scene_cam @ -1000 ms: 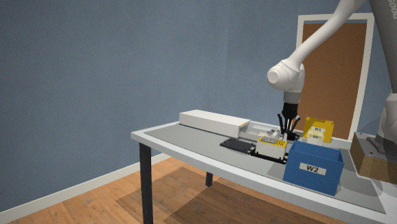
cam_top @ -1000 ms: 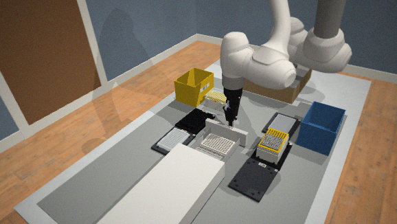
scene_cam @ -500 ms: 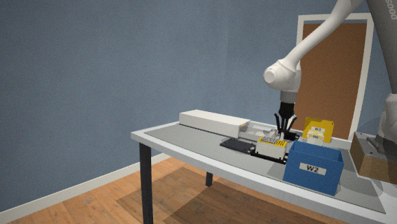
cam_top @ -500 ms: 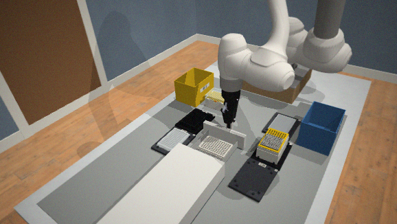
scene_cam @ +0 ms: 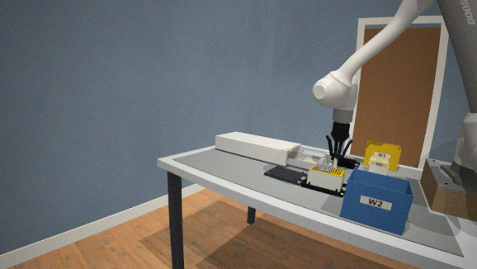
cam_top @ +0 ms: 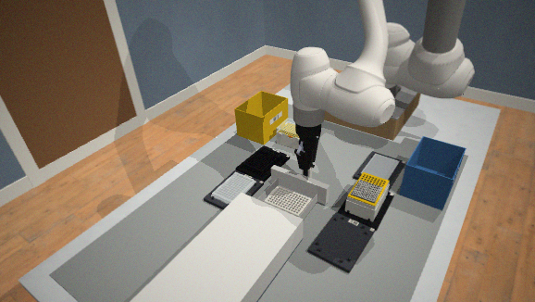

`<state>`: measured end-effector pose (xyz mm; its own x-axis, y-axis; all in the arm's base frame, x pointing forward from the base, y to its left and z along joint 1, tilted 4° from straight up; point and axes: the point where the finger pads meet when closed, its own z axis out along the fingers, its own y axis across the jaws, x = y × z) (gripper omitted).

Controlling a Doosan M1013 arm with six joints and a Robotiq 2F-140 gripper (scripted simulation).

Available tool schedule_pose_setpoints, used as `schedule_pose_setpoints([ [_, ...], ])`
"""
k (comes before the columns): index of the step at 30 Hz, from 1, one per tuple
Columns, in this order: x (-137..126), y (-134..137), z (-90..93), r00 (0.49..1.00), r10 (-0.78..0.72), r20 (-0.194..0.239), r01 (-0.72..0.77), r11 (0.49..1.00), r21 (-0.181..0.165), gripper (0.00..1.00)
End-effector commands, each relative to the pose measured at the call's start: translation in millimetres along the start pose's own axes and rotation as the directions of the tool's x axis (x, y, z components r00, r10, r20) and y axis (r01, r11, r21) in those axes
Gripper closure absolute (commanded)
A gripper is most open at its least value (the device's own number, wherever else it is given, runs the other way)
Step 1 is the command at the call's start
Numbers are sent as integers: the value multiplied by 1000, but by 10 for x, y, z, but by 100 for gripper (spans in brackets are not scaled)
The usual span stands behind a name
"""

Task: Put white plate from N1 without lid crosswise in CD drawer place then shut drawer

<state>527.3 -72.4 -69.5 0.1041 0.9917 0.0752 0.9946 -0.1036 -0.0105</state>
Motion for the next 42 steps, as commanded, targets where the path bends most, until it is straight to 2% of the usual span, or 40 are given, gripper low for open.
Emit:
schedule_pose_setpoints([
  [1, 0, 38, -1, 1000, 0, 0, 0, 1000, 0, 100],
  [42, 0, 497, -1, 1000, 0, 0, 0, 1000, 0, 100],
])
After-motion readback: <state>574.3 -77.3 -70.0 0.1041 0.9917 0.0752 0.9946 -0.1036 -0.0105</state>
